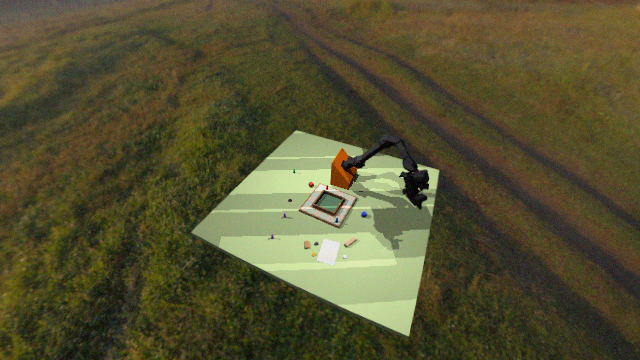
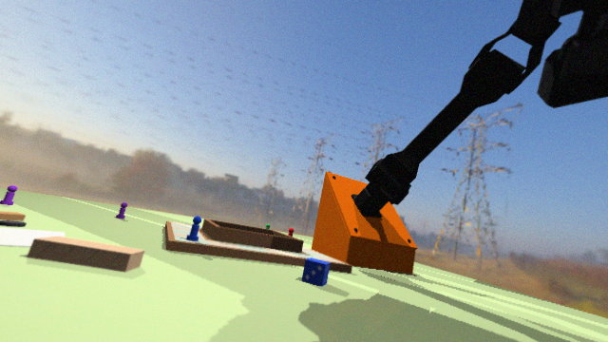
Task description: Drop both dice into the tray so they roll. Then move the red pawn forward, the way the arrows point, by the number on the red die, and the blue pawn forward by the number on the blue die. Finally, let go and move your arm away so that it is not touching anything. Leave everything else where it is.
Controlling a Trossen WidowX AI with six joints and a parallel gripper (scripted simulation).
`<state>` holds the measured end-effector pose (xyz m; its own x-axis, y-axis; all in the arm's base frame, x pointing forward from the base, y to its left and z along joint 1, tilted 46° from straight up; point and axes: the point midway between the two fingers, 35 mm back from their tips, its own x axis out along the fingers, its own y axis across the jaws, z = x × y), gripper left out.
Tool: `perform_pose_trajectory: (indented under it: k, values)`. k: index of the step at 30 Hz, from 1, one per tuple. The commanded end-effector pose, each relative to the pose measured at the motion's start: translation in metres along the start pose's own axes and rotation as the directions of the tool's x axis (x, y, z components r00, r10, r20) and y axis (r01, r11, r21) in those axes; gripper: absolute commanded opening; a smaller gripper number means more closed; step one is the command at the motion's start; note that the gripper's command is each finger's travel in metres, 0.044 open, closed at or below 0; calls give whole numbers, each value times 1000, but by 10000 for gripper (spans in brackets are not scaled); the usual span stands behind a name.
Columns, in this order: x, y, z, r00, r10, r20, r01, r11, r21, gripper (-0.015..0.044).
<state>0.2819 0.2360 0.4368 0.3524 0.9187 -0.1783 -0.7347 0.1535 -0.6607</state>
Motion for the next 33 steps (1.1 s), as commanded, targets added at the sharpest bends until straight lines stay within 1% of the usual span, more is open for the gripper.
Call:
perform_pose_trajectory:
  k: [1, 4, 8, 13, 17, 22, 26, 30, 33]
  values:
    - [1, -11, -73, 989, -18, -149, 40, 988, 151, 275]
    - [-4, -16, -113, 974, -25, -227, 79, 970, 230, 275]
    - [-17, -18, -178, 934, -31, -356, 166, 919, 358, 275]
    - [-42, -9, -257, 876, 10, -482, 250, 846, 472, 275]
    - [-69, 6, -317, 824, 58, -564, 324, 768, 552, 275]
    - [-110, 37, -384, 757, 134, -640, 423, 646, 636, 275]
    - [-147, 71, -429, 703, 201, -682, 506, 533, 678, 275]
    - [-185, 113, -465, 655, 274, -704, 586, 406, 702, 275]
    - [-208, 143, -483, 630, 323, -707, 631, 318, 708, 275]
